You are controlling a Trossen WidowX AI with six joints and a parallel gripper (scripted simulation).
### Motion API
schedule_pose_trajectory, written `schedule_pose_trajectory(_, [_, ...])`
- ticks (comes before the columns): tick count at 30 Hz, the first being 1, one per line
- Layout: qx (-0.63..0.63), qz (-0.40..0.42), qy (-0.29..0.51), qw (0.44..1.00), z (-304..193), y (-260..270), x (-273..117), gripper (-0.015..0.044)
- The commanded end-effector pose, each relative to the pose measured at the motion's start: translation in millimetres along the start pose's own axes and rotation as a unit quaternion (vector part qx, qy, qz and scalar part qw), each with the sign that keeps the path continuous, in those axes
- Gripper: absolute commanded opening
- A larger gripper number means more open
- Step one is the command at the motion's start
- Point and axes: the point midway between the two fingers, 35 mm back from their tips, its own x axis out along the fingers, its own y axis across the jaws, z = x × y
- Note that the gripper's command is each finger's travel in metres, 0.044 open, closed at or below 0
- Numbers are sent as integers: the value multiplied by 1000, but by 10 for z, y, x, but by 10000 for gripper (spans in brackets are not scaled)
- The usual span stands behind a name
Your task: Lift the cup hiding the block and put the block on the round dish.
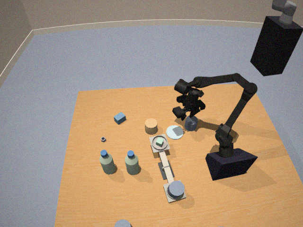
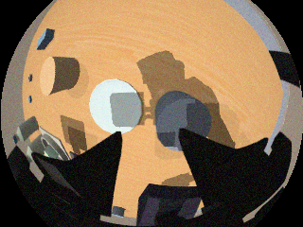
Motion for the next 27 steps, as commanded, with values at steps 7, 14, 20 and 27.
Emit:
schedule_pose_trajectory(7, [-174,3,23,984,26,322,12,260])
schedule_pose_trajectory(14, [-287,6,35,957,14,545,12,260])
schedule_pose_trajectory(20, [-382,8,42,923,-12,743,5,260])
schedule_pose_trajectory(27, [-487,9,48,872,-60,977,-12,260])
